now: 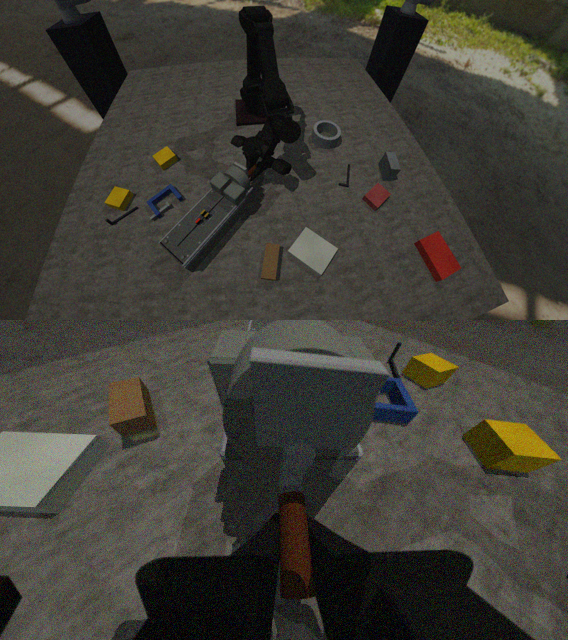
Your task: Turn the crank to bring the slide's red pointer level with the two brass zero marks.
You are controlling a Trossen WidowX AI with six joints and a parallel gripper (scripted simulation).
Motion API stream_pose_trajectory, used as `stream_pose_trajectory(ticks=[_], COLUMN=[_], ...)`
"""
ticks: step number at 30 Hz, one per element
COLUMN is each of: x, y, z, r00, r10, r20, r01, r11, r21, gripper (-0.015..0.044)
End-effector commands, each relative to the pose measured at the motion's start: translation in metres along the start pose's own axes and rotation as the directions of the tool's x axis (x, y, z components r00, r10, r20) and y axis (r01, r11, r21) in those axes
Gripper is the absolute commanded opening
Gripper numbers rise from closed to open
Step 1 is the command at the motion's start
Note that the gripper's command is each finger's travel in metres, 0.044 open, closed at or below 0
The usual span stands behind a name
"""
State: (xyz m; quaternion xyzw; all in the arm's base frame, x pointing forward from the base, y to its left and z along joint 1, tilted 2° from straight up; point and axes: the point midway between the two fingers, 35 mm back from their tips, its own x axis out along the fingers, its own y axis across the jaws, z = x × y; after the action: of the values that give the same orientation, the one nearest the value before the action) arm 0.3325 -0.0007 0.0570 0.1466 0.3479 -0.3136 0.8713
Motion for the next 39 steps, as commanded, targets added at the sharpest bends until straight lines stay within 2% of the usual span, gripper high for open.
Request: stream_pose_trajectory(ticks=[1,39], x=[-0.0006,-0.0035], y=[0.0094,0.0162], z=[0.0006,0.0035], r00=[1.000,1.000], r10=[0.019,0.020], r20=[-0.006,-0.006], r01=[-0.019,-0.020], r11=[1.000,1.000], r21=[0.003,0.003], gripper=[0.0000,0.0000])
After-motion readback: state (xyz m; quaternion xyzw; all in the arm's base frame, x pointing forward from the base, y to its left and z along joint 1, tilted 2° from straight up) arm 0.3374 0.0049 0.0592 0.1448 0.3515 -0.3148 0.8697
